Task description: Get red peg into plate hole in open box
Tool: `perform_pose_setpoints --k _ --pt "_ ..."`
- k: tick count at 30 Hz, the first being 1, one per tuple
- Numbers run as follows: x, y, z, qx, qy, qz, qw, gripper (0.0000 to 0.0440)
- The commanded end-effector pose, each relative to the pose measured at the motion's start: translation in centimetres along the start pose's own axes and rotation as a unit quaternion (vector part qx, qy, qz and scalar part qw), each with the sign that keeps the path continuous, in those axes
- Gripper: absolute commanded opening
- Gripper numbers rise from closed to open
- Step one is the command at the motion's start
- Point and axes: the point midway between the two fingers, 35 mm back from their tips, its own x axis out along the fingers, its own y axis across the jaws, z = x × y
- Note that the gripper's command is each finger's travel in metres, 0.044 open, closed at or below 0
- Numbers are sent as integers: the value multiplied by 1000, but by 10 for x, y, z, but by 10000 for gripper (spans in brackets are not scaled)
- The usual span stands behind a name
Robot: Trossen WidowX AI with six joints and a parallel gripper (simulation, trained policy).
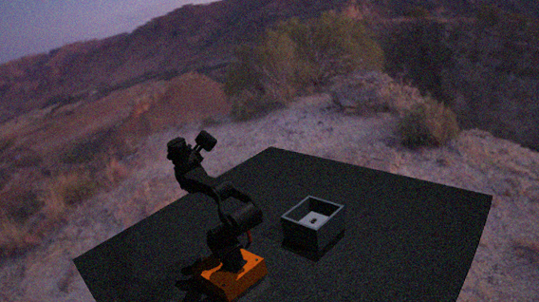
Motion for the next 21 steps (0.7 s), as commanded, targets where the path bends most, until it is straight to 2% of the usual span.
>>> perform_pose_setpoints --k 1,3,11,21 --pt "1 -2 2 9 0 -1 1000 420" --pt "4 -7 4 32 3 -2 999 440" --pt "26 -31 1 143 48 -6 989 440" --pt "45 -29 -56 262 185 -4 947 434"
